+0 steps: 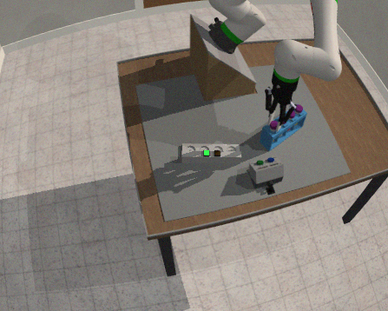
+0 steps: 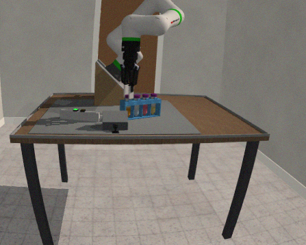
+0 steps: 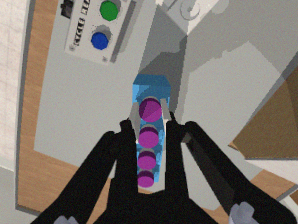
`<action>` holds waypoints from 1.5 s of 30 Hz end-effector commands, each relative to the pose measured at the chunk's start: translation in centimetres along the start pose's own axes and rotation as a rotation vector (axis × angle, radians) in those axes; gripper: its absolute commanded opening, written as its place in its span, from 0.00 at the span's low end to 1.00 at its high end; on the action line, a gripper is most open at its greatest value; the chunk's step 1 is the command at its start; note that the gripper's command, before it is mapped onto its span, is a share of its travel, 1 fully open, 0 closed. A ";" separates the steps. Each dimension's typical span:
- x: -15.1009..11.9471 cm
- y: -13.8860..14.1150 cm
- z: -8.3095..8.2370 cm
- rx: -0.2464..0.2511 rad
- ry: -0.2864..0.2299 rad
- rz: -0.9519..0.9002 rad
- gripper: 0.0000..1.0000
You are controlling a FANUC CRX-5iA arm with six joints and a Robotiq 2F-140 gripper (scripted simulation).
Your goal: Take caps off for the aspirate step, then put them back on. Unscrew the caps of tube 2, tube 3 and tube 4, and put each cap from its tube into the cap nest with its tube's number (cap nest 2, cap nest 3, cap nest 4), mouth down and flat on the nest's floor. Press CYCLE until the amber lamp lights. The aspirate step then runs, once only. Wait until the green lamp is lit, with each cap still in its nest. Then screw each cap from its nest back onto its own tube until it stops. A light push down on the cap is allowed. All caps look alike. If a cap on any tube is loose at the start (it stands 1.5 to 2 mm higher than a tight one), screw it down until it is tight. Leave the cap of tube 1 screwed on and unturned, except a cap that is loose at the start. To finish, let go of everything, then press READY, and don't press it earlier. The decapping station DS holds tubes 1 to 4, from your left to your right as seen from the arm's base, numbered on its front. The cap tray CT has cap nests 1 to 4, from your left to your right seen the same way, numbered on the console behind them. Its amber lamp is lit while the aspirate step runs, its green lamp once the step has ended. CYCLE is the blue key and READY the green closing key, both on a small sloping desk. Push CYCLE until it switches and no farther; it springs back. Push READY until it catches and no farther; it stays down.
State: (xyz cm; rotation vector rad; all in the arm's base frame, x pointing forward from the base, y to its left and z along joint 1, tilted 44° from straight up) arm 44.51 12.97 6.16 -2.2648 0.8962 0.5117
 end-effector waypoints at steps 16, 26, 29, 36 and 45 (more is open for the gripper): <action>0.0 0.0 0.1 -0.004 0.004 0.574 0.00; 0.0 0.0 0.1 -0.004 0.004 0.593 0.35; 0.0 0.0 0.1 -0.004 0.004 0.593 0.35; 0.0 0.0 0.0 -0.004 0.004 0.553 0.35; 0.0 0.0 0.0 -0.004 0.003 0.193 0.35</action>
Point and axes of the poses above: the point where the finger pads meet when closed, its own z axis out along the fingers, its own y axis across the jaws, x = y × z, the point moved 4 cm from there along -z, back along the fingers, and after that the axes turned 2 degrees about -z, right-handed, at the moved point
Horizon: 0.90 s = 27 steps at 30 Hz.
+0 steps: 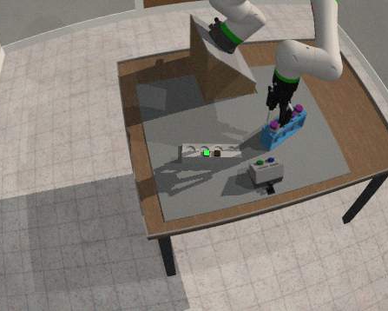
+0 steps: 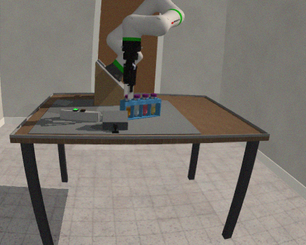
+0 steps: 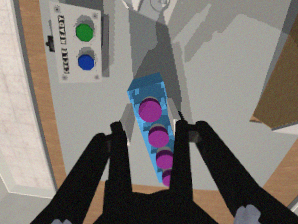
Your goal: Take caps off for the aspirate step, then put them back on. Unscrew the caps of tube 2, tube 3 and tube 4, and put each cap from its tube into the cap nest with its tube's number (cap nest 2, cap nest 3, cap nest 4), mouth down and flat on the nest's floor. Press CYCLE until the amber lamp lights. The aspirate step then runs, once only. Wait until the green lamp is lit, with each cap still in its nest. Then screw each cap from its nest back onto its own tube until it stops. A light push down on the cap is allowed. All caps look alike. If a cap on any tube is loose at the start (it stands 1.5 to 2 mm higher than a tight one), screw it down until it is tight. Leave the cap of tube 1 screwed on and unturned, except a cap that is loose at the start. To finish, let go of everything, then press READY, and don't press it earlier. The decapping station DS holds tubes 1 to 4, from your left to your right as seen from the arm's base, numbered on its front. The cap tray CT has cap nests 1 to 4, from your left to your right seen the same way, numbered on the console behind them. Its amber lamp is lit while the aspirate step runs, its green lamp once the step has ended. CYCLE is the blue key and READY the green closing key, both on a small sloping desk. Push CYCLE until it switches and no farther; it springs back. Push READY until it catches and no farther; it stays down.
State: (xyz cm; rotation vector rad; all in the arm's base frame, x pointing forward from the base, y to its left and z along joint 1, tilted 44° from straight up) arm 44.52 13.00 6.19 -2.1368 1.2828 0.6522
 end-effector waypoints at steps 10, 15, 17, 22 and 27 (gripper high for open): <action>0.0 0.0 0.0 0.006 -0.004 -0.457 0.35; 0.0 0.0 0.0 0.006 -0.003 -0.653 0.35; 0.0 0.0 0.0 0.006 -0.003 -0.653 0.35; 0.0 0.0 0.0 0.006 -0.003 -0.653 0.00; 0.0 0.0 0.0 0.006 -0.003 -0.653 0.00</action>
Point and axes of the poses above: the point where the finger pads meet when closed, its own z axis out along the fingers, its own y axis across the jaws, x = y × z, the point moved 4 cm from there along -z, back along the fingers, and after that the axes turned 2 degrees about -z, right-handed, at the moved point
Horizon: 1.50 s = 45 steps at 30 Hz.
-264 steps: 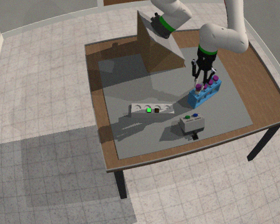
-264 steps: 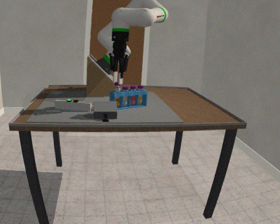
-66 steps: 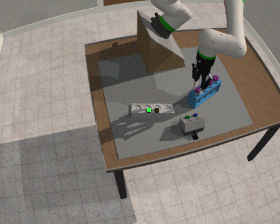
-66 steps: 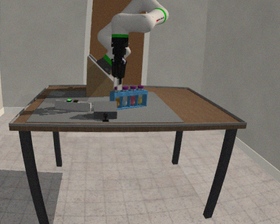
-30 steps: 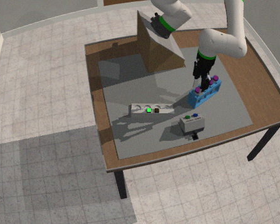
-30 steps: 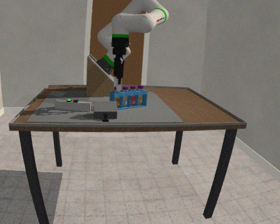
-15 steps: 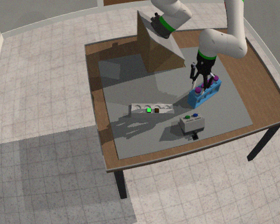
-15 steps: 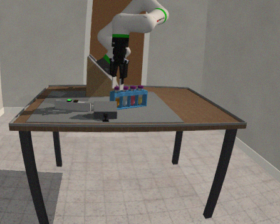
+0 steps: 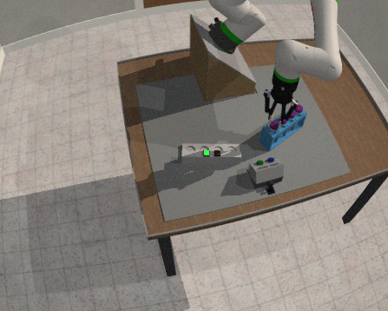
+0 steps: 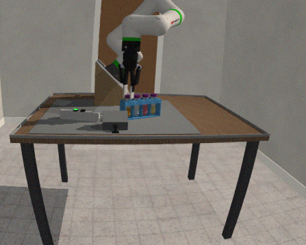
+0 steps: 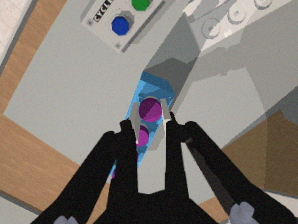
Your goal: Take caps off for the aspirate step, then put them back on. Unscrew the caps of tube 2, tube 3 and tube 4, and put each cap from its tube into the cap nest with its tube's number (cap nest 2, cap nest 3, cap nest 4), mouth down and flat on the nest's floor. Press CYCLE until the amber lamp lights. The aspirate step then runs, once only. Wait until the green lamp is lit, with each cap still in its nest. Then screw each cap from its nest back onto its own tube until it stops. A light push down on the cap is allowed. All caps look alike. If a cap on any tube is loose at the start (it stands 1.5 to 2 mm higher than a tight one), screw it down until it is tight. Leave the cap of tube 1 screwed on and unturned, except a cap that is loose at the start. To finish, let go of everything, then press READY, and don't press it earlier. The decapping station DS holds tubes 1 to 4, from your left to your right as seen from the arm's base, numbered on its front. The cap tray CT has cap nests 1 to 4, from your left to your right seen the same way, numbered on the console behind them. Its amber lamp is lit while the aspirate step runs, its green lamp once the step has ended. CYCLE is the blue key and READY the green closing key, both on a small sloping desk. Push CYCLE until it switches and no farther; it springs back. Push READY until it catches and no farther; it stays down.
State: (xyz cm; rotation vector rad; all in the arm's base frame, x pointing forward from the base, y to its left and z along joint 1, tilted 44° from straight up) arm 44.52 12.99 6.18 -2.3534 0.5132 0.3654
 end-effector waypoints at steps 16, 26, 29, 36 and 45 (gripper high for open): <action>0.0 0.0 0.0 0.000 0.000 0.300 0.00; 0.0 0.0 0.0 0.000 0.000 0.800 0.00; 0.0 0.0 0.0 0.000 0.000 0.950 0.00; 0.0 0.0 0.0 0.000 0.000 1.047 0.00; 0.0 0.0 0.0 0.000 0.000 1.047 0.35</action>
Point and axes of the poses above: the point where the finger pads meet when closed, its own z axis out along the fingers, its own y axis across the jaws, x = y × z, the point moved 4 cm from there along -z, back along the fingers, and after that the axes turned 2 degrees about -z, right-handed, at the moved point
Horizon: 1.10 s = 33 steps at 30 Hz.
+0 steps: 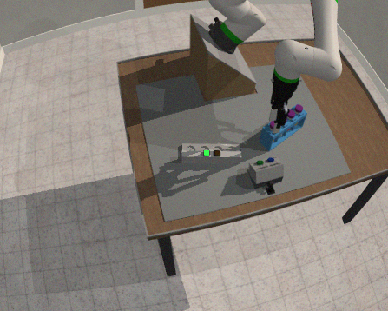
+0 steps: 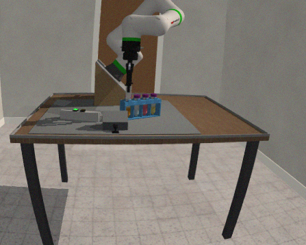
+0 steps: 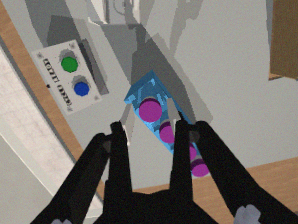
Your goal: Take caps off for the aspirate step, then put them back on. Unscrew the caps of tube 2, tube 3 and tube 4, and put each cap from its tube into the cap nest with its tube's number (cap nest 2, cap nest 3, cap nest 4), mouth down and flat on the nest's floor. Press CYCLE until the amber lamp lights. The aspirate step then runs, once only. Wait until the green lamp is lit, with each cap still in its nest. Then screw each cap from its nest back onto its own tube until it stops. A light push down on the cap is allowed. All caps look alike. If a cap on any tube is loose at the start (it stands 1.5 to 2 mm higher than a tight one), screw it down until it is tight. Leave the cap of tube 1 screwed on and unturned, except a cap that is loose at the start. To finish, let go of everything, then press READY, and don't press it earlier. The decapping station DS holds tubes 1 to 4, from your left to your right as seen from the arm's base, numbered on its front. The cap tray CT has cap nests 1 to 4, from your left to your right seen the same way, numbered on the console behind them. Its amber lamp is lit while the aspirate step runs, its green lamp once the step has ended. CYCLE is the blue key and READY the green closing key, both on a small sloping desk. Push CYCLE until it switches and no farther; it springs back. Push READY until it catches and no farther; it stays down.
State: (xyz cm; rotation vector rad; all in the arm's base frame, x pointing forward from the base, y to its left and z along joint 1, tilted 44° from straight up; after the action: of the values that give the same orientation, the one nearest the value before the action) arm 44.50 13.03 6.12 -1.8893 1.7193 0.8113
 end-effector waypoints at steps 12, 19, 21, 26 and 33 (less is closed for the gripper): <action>0.0 0.0 -0.1 0.000 0.000 -0.240 0.35; 0.0 0.0 -0.1 0.000 0.000 -0.520 0.35; 0.0 0.0 -0.1 0.000 0.000 -0.520 0.35; 0.0 0.0 -0.1 0.000 0.000 -0.720 0.35; 0.0 0.0 -0.1 0.000 0.000 -1.000 0.35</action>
State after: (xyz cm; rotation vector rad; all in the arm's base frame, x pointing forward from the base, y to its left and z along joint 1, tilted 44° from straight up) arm 44.51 13.04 6.18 -2.3191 0.7492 0.4545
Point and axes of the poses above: the point where the finger pads meet when closed, its own z axis out along the fingers, its own y axis across the jaws, x = y × z, the point moved 4 cm from there along -z, back along the fingers, and after that the axes turned 2 degrees about -z, right-handed, at the moved point
